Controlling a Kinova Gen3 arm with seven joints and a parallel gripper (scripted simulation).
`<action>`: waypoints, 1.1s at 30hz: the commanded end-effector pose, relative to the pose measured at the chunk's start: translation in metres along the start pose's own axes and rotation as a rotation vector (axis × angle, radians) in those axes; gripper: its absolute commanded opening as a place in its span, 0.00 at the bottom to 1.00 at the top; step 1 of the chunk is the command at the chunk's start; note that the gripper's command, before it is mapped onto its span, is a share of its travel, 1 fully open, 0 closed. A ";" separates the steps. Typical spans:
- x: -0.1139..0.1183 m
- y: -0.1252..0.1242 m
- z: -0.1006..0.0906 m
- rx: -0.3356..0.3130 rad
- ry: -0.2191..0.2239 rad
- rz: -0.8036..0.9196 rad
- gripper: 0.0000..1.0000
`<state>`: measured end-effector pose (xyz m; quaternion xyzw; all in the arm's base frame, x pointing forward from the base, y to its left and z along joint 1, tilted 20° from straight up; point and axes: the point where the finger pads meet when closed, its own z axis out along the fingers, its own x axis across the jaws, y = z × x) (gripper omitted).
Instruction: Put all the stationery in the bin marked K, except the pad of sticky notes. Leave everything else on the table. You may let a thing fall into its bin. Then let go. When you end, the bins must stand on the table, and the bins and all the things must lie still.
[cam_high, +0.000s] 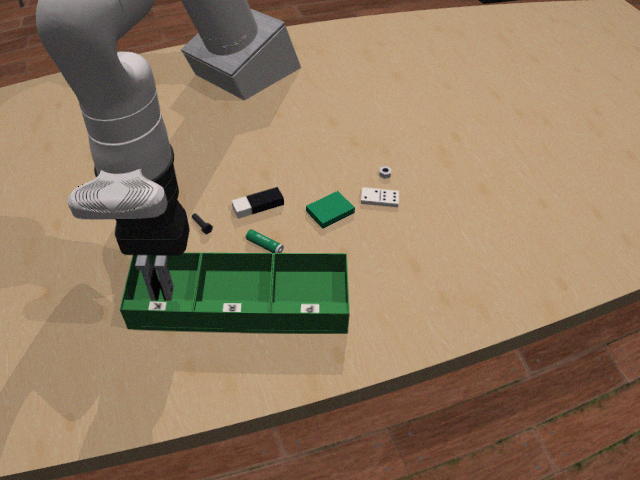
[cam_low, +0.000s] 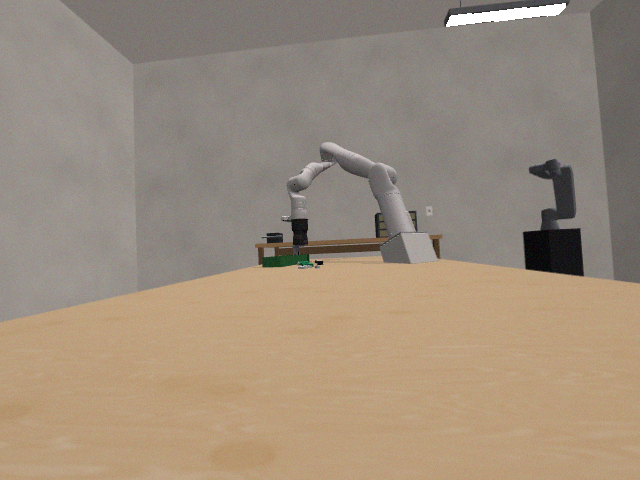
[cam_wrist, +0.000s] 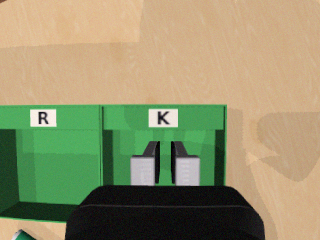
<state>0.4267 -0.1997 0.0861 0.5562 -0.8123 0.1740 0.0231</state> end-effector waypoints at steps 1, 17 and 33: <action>0.001 -0.002 -0.005 0.006 0.002 0.001 0.31; 0.001 -0.002 -0.024 0.006 0.002 0.001 0.31; 0.001 -0.002 -0.051 0.006 0.002 0.001 0.31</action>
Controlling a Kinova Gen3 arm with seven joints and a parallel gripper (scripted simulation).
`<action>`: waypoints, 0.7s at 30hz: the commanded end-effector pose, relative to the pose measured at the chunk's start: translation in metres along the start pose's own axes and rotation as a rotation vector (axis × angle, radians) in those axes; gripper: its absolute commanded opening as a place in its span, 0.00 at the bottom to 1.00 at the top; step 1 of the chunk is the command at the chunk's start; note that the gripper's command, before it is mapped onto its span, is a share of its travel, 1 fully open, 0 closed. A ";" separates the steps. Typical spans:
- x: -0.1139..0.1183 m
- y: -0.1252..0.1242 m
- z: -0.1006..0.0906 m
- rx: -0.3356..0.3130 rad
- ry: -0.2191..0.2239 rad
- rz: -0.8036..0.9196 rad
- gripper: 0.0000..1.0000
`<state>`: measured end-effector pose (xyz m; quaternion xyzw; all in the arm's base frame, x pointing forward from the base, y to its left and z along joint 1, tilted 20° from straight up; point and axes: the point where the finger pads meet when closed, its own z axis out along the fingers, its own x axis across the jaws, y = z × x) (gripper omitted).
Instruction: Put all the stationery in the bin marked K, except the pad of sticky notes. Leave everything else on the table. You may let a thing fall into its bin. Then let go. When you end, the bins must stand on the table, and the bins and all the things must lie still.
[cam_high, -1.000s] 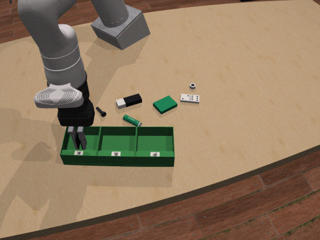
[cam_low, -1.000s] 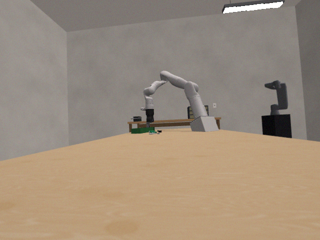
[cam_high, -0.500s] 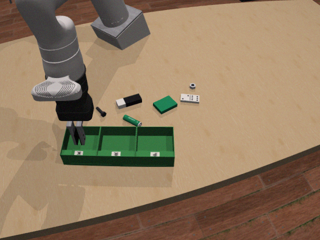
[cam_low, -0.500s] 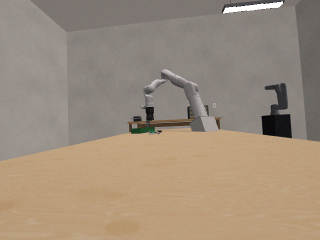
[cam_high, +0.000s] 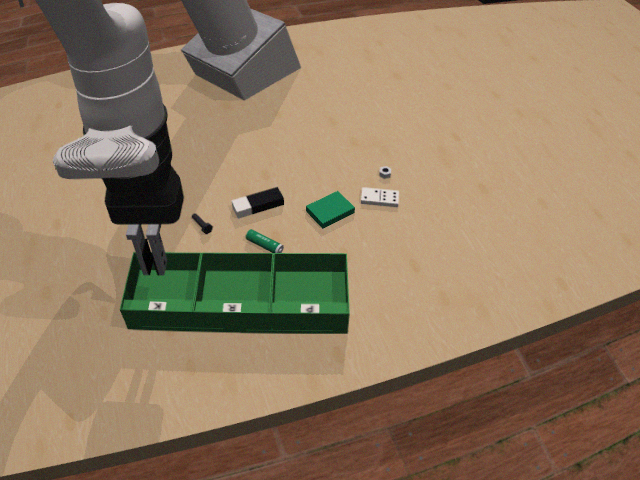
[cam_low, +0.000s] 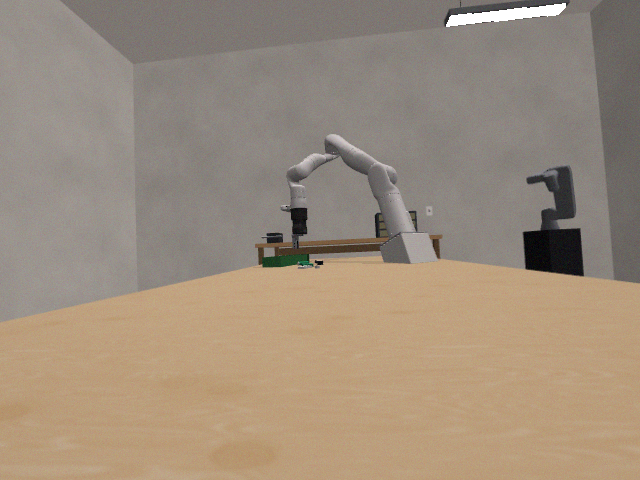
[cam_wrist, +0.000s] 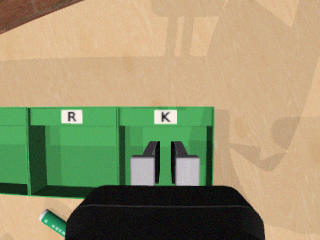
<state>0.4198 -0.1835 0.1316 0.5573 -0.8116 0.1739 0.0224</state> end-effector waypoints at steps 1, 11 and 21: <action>0.002 -0.001 -0.002 0.005 0.003 0.003 0.31; -0.038 -0.002 -0.002 0.005 0.003 0.003 0.31; -0.082 -0.002 -0.002 0.005 0.003 0.003 0.31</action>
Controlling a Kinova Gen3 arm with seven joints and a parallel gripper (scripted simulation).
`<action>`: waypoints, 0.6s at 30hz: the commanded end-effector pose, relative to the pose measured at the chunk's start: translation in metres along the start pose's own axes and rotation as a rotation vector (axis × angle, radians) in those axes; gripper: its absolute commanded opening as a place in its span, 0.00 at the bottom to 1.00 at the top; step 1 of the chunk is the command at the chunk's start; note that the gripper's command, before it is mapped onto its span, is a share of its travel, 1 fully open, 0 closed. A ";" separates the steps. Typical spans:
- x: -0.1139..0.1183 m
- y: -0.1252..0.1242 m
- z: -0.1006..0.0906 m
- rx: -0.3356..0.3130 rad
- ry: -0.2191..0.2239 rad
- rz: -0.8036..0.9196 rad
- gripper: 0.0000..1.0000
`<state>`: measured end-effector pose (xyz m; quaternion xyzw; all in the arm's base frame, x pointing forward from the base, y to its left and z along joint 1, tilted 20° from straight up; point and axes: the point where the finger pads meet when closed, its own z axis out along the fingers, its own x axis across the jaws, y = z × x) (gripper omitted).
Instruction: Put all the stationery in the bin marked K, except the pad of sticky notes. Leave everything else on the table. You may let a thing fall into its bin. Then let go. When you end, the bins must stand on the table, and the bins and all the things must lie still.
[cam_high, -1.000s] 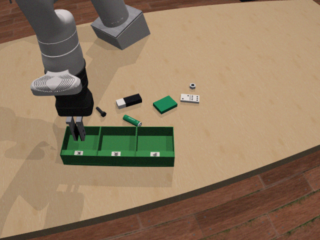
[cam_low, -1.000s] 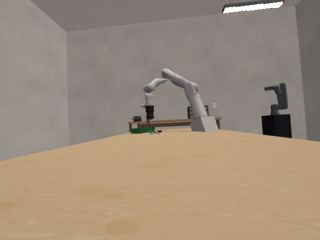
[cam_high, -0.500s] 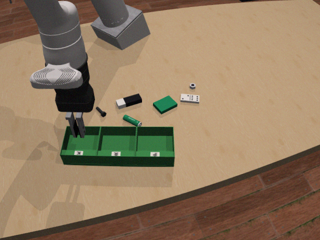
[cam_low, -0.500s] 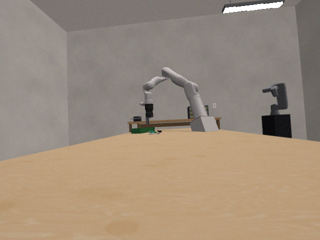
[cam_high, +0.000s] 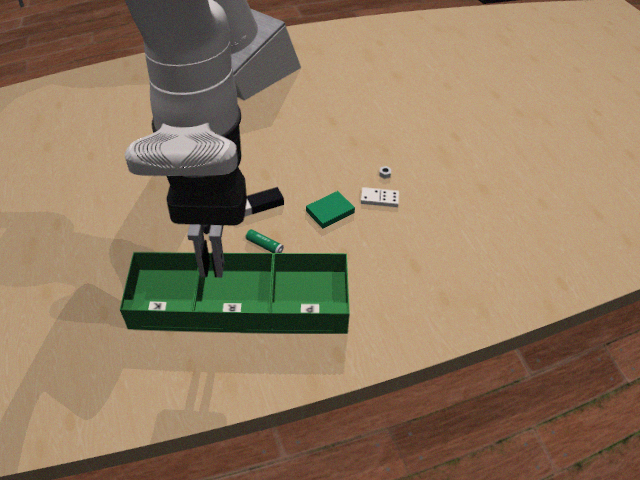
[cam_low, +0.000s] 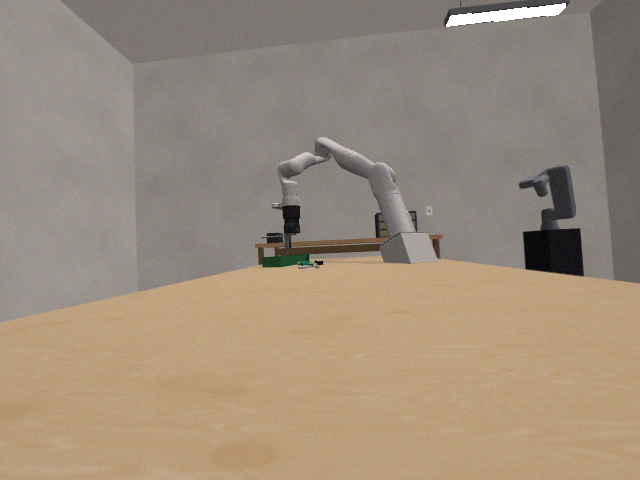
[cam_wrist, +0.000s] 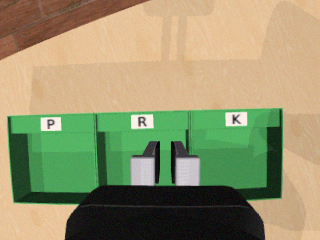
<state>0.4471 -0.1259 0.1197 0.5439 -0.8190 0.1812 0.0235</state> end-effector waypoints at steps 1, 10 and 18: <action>-0.017 0.002 0.000 -0.003 -0.012 -0.027 0.31; -0.017 0.002 0.006 -0.003 -0.012 -0.027 0.31; -0.018 0.002 0.027 -0.003 -0.012 -0.027 0.31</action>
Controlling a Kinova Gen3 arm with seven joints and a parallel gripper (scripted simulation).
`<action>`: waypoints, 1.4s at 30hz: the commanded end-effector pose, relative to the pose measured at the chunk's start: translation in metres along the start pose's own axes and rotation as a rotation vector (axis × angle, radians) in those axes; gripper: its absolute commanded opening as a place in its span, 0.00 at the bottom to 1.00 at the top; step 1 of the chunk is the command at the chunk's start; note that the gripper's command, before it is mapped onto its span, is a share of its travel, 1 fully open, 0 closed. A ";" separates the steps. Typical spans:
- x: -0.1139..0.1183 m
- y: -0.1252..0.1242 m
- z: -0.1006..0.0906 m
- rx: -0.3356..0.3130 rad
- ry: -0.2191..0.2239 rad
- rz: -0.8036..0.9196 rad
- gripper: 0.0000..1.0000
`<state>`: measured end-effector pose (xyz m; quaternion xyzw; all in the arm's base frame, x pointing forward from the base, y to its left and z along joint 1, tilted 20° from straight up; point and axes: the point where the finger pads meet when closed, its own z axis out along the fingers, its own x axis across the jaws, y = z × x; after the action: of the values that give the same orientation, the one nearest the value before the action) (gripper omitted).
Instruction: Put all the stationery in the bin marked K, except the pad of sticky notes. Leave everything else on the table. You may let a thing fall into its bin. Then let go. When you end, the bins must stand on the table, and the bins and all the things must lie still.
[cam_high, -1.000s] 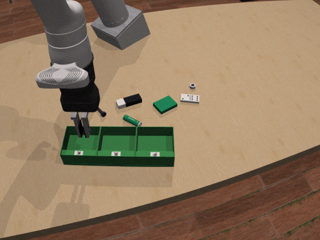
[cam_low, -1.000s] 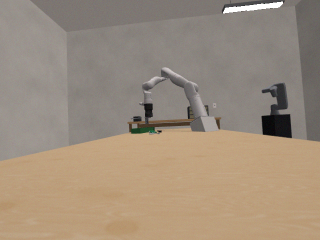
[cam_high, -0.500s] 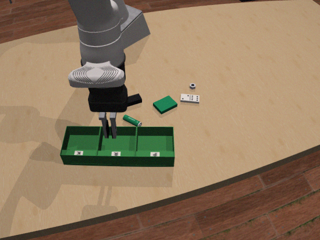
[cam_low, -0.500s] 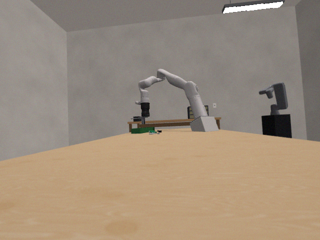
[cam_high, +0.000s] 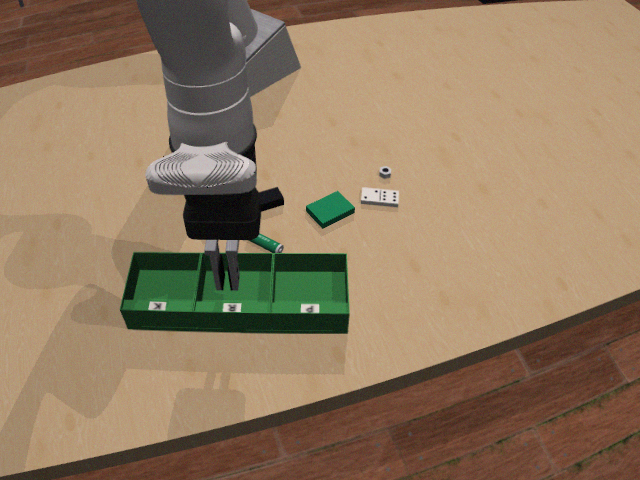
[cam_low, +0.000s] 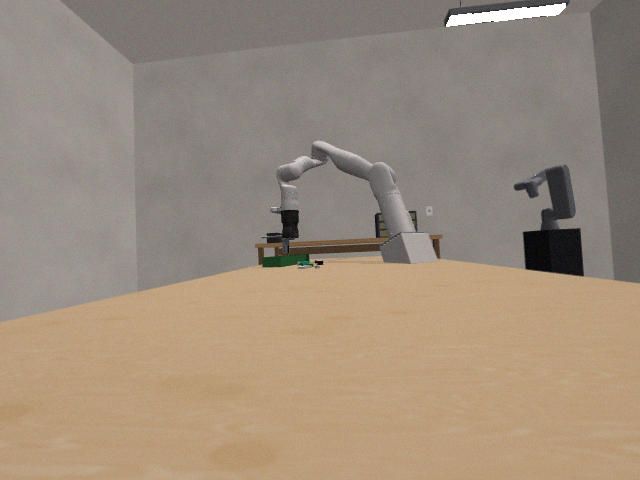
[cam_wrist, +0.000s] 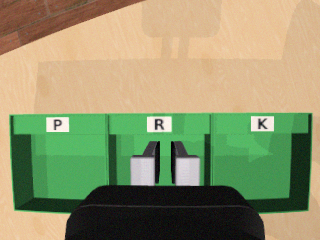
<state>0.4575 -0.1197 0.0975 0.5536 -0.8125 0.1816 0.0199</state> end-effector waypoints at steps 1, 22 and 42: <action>-0.003 0.004 0.009 -0.010 -0.003 -0.005 0.31; -0.003 0.004 0.032 -0.010 -0.003 -0.005 0.31; -0.003 0.004 0.032 -0.010 -0.003 -0.005 0.31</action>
<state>0.4600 -0.1265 0.0650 0.5557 -0.8122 0.1761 0.0225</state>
